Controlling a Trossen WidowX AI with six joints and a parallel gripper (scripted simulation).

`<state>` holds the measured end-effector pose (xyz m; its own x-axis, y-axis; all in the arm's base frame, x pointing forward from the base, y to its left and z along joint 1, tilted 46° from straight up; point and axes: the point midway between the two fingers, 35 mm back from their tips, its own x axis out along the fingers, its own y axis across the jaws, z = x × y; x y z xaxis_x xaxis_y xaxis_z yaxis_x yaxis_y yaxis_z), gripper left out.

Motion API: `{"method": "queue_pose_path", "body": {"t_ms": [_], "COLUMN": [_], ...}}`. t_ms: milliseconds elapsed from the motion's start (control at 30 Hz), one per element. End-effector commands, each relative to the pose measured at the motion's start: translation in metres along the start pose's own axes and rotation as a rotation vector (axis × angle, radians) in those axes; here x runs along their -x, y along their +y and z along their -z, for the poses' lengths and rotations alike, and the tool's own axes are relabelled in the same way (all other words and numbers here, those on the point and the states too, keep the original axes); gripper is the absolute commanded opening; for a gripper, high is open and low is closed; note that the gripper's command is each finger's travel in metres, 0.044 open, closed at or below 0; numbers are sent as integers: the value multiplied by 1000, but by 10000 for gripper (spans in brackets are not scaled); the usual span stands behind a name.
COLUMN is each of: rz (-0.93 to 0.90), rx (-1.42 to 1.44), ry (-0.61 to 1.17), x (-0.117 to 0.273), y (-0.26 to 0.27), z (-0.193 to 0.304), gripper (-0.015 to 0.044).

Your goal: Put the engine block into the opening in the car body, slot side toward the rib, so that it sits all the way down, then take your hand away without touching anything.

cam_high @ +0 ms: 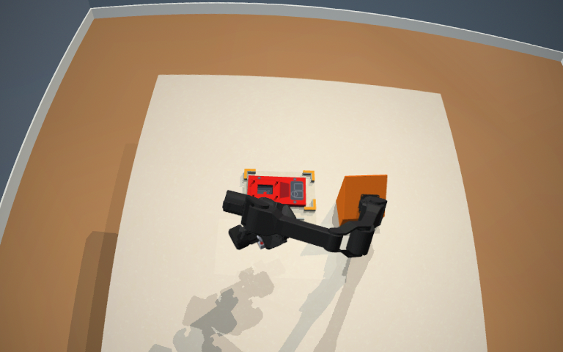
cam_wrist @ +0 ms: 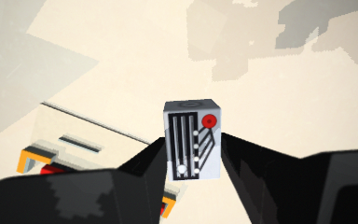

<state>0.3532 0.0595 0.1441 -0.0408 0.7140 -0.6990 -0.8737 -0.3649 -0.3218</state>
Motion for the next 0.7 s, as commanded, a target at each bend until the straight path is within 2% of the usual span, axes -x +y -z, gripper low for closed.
{"method": "queue_pose_path", "body": {"t_ms": [0,667], "rz": [-5,-3], "rx": [-96,-638], "ry": [2,12], "x": [-3,-20], "y": [4,25], "z": [13,73], "gripper": [0,0]}}
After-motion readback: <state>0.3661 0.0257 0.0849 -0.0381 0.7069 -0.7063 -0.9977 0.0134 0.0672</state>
